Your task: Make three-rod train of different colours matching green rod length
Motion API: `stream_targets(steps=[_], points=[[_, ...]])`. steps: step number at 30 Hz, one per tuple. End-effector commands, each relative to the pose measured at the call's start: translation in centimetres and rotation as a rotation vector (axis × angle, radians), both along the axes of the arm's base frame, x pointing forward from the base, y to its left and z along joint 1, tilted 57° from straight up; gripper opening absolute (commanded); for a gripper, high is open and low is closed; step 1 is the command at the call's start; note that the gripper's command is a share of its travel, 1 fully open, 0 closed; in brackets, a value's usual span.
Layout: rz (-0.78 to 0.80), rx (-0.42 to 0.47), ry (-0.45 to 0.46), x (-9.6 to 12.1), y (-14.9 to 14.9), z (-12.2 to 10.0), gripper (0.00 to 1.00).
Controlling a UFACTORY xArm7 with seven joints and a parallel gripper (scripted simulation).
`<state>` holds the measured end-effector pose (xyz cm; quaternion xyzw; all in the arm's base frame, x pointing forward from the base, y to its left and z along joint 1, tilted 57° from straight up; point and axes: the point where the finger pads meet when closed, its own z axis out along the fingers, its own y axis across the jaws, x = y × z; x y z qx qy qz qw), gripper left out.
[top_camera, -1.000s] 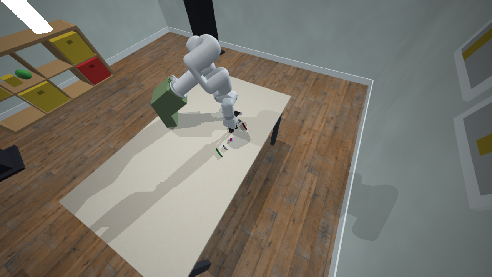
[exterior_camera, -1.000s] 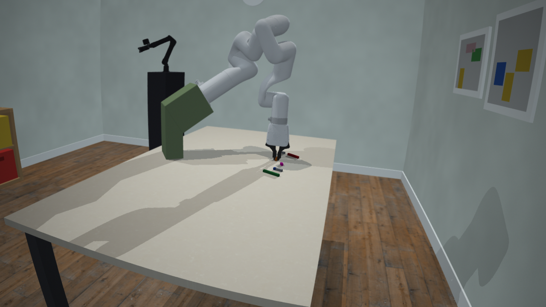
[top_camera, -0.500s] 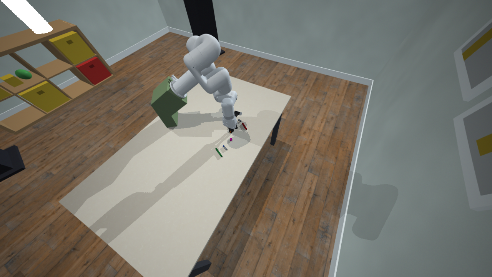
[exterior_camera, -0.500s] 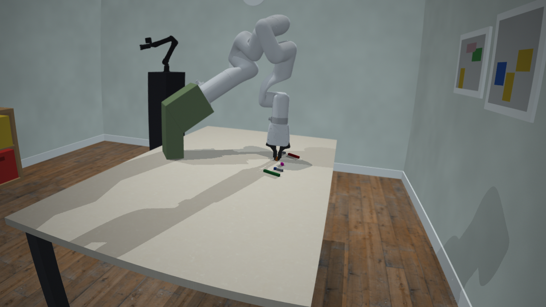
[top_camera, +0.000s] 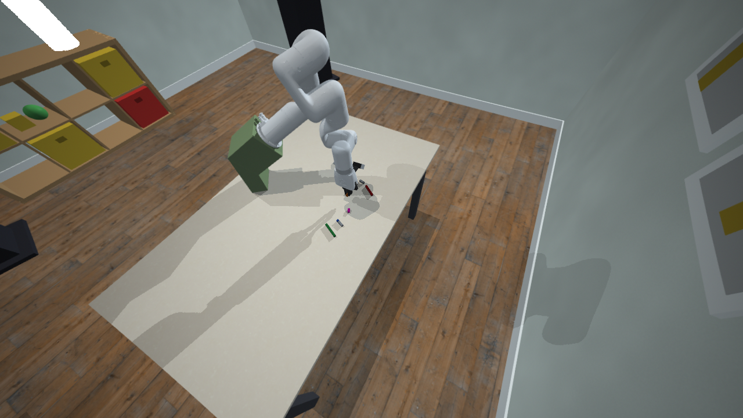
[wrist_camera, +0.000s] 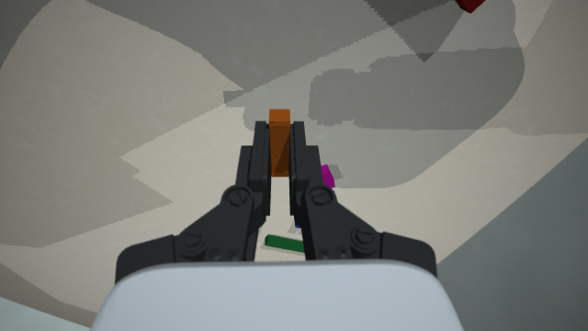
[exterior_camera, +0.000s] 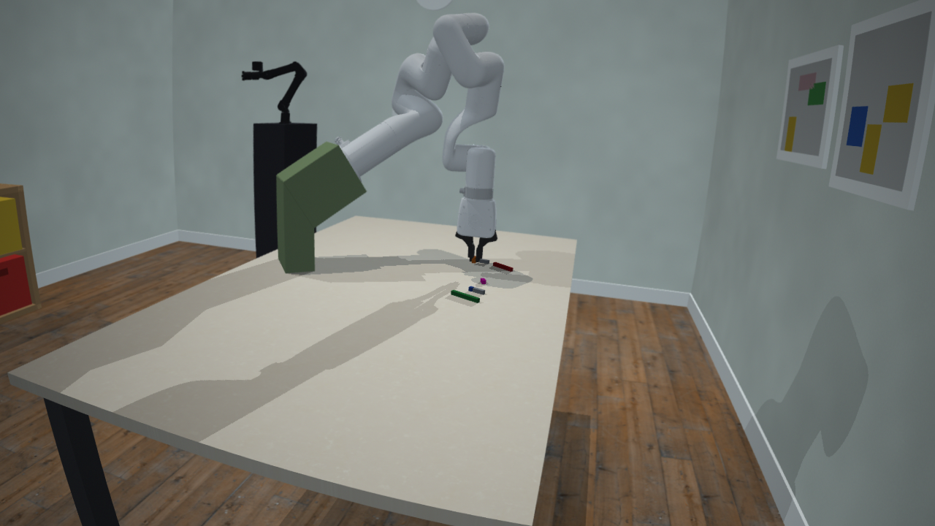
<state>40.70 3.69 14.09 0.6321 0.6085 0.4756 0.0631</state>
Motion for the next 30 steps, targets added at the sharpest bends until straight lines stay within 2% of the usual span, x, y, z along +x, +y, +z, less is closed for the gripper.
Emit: stream_targets(steps=[1, 12, 30], points=[[0.005, 0.002, 0.004, -1.5, -1.2, 1.5, 0.04], [0.005, 0.002, 0.004, -3.9, -3.0, 3.4, 0.04], [0.006, 0.001, 0.003, -4.2, -3.3, 3.7, 0.04]])
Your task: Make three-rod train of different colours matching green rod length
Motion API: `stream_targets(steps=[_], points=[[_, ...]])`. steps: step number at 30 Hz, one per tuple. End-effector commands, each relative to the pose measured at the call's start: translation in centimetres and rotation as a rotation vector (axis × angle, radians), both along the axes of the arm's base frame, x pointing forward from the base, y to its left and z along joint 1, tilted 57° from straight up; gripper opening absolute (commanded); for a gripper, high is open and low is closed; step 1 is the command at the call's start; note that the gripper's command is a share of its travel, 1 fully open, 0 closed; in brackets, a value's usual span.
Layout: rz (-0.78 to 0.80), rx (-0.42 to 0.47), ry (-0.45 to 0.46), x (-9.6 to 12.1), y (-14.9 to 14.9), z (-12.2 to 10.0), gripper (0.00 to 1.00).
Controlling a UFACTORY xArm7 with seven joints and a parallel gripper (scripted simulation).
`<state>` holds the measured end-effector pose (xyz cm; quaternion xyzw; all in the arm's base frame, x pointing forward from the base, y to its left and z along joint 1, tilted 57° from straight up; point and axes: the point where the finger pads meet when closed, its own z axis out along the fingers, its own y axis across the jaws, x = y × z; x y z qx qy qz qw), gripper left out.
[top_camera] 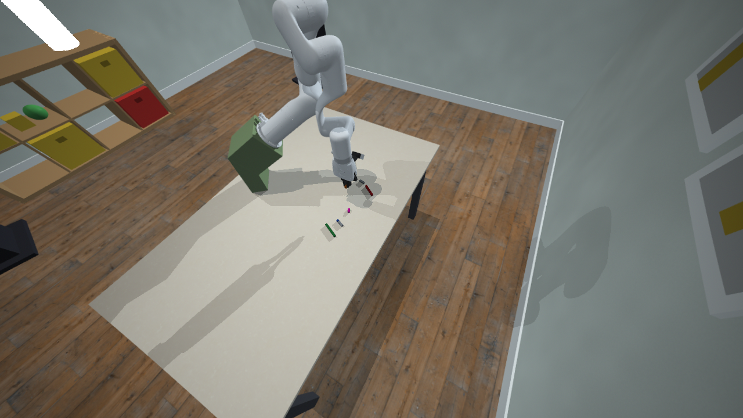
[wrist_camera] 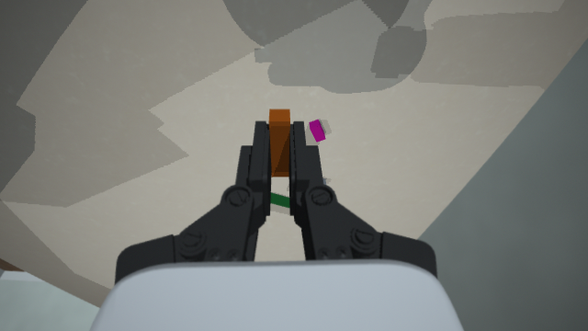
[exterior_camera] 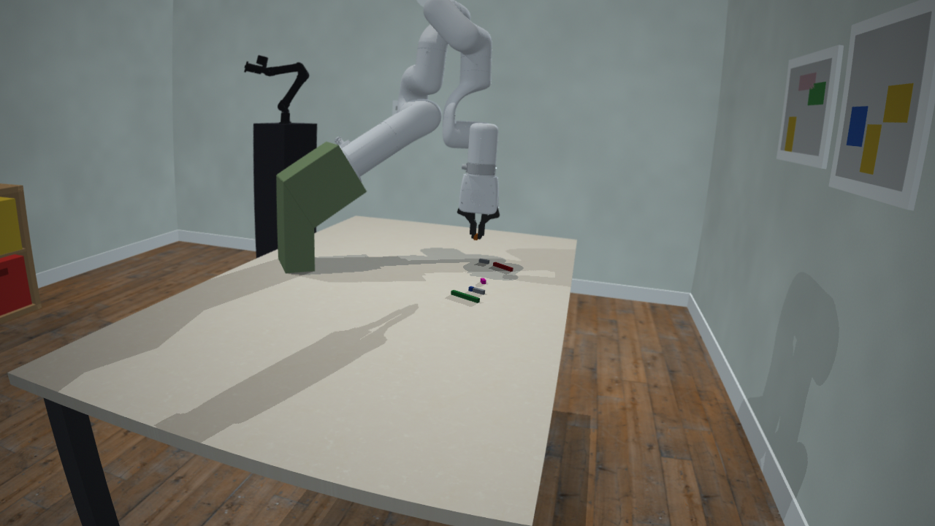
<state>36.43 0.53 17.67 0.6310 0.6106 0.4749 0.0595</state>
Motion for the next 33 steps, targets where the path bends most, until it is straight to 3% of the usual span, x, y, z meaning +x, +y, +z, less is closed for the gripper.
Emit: stream_targets(steps=[1, 4, 16, 18, 19, 33], points=[[-0.001, -0.001, -0.001, 0.0, -0.1, 0.1, 0.04], [0.023, -0.022, -0.029, 0.5, -0.4, 0.4, 0.04], [0.243, -0.267, -0.290, 4.6, -4.8, 1.9, 0.04], [0.243, -0.267, -0.290, 4.6, -4.8, 1.9, 0.04], [0.288, -0.328, -0.339, 5.4, -6.0, 1.8, 0.04], [0.515, -0.642, -0.531, 8.0, -12.4, -1.2, 0.04]])
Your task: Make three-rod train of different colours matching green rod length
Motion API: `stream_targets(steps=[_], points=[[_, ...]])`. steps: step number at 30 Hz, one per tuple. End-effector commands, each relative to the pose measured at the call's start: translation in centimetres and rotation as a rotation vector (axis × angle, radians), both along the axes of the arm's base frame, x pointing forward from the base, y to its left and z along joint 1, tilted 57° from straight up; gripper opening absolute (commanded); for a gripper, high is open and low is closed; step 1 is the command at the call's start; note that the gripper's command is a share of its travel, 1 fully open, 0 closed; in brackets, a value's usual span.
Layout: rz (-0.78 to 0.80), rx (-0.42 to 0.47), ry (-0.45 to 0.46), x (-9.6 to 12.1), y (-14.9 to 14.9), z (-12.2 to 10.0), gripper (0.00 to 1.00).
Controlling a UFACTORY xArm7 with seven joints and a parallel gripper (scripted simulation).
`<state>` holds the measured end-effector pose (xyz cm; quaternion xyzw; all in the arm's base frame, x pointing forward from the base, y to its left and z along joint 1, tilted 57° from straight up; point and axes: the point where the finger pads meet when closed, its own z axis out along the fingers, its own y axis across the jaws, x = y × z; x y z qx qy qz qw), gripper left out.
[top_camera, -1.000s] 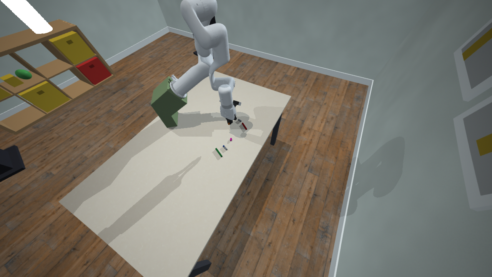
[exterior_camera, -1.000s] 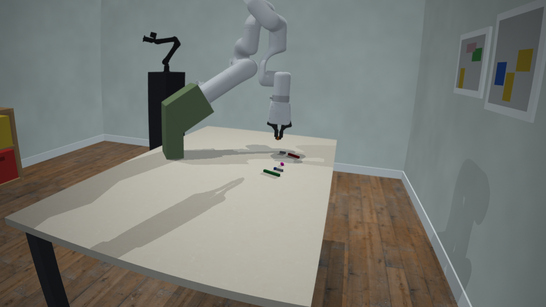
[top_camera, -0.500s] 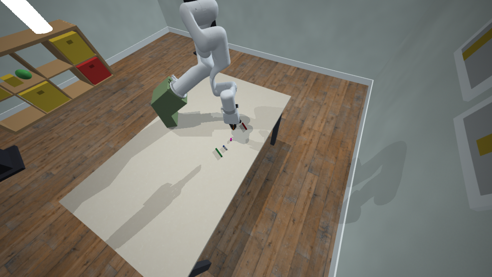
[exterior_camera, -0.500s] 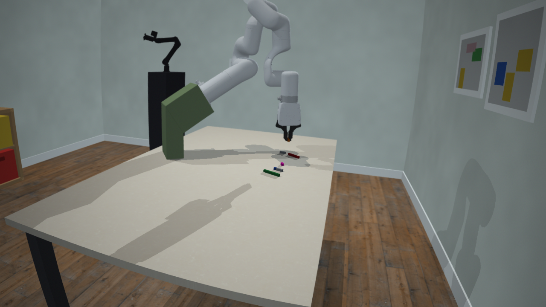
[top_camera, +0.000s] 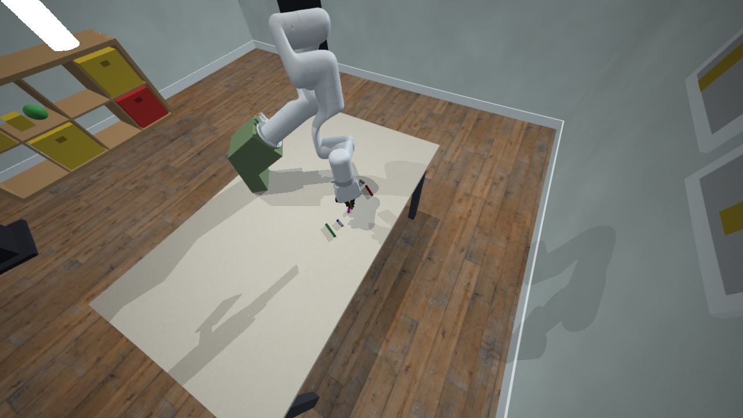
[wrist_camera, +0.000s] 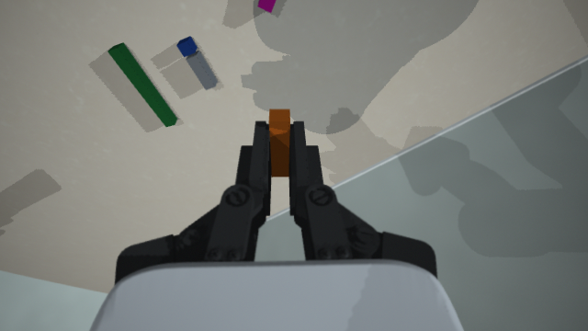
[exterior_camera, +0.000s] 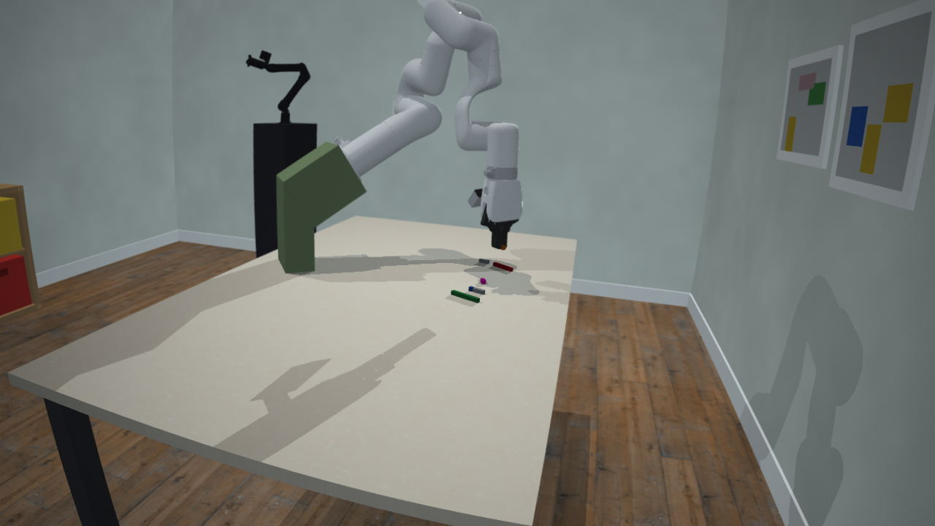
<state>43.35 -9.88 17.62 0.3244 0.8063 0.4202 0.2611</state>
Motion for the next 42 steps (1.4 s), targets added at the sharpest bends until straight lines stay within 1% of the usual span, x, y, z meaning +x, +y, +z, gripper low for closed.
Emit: stream_targets(steps=[1, 2, 4, 8, 27, 34, 36, 42], points=[[0.079, -0.085, -0.069, 1.0, -2.0, -1.2, 0.04], [0.079, -0.085, -0.069, 1.0, -2.0, -1.2, 0.04], [0.136, -0.175, -0.109, 1.4, -3.8, -2.5, 0.04], [0.183, -0.247, -0.137, 1.6, -5.2, -3.7, 0.04], [0.186, -0.251, -0.140, 1.8, -5.1, -3.9, 0.04], [0.186, -0.251, -0.141, 3.0, -4.2, -4.9, 0.04], [0.186, -0.251, -0.141, 3.0, -4.2, -4.9, 0.04], [0.186, -0.251, -0.141, 4.8, -2.9, -6.3, 0.04]])
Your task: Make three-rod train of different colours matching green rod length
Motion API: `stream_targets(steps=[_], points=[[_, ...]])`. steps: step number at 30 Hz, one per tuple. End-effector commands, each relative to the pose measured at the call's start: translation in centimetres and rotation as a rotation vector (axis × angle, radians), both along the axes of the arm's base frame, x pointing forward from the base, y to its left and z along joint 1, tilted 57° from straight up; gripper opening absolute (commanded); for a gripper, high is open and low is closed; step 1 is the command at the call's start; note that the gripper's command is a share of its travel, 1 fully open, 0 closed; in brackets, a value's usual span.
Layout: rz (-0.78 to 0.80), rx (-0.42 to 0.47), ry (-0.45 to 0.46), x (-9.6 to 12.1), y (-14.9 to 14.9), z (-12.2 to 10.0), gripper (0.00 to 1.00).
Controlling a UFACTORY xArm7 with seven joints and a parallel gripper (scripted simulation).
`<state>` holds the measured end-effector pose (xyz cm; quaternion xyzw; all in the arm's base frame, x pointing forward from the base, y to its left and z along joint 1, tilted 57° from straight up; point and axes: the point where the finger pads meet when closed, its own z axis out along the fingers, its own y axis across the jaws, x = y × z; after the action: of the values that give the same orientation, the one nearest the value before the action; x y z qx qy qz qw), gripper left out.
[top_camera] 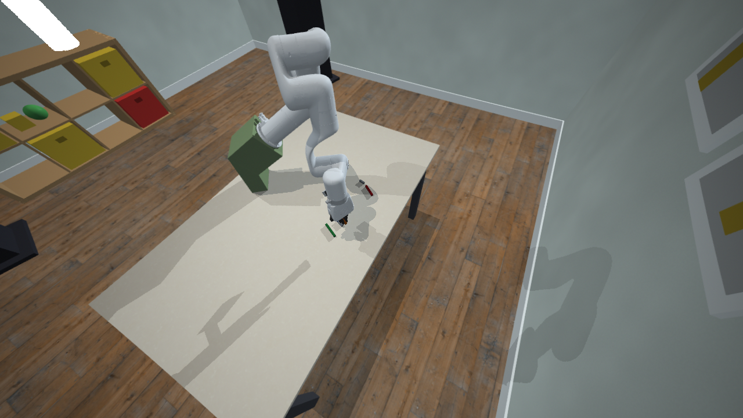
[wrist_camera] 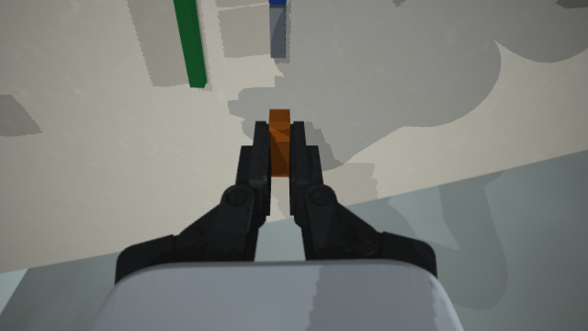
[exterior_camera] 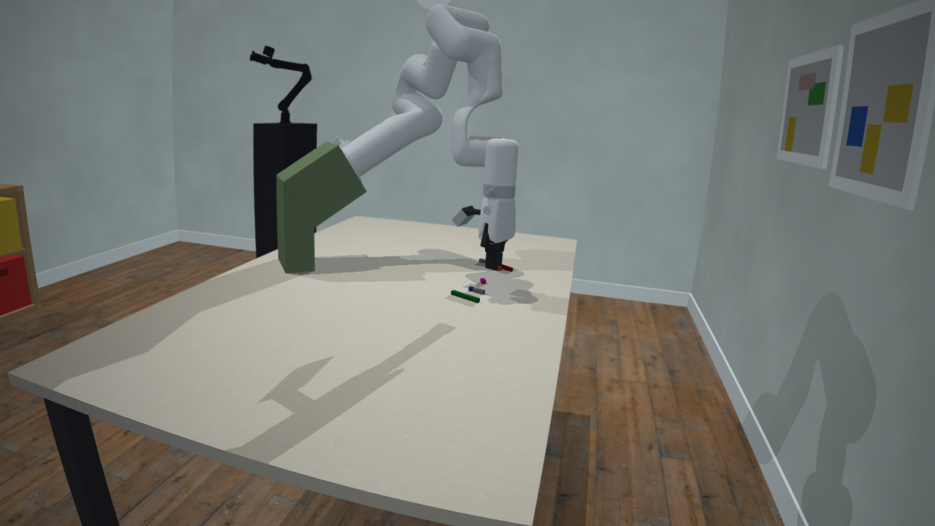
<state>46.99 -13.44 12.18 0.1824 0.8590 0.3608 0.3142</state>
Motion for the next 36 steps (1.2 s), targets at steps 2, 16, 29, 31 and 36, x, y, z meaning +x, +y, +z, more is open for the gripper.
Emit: stream_targets(steps=[2, 16, 29, 31, 36], points=[[-0.002, 0.000, -0.001, 1.8, 1.1, -1.3, 0.04], [-0.002, 0.000, -0.001, 3.9, 2.6, -3.0, 0.04], [-0.002, 0.000, -0.001, 4.0, 2.6, -3.0, 0.04], [-0.002, 0.000, -0.001, 4.0, 2.6, -3.0, 0.04], [-0.002, 0.000, -0.001, 4.0, 2.6, -3.0, 0.04]])
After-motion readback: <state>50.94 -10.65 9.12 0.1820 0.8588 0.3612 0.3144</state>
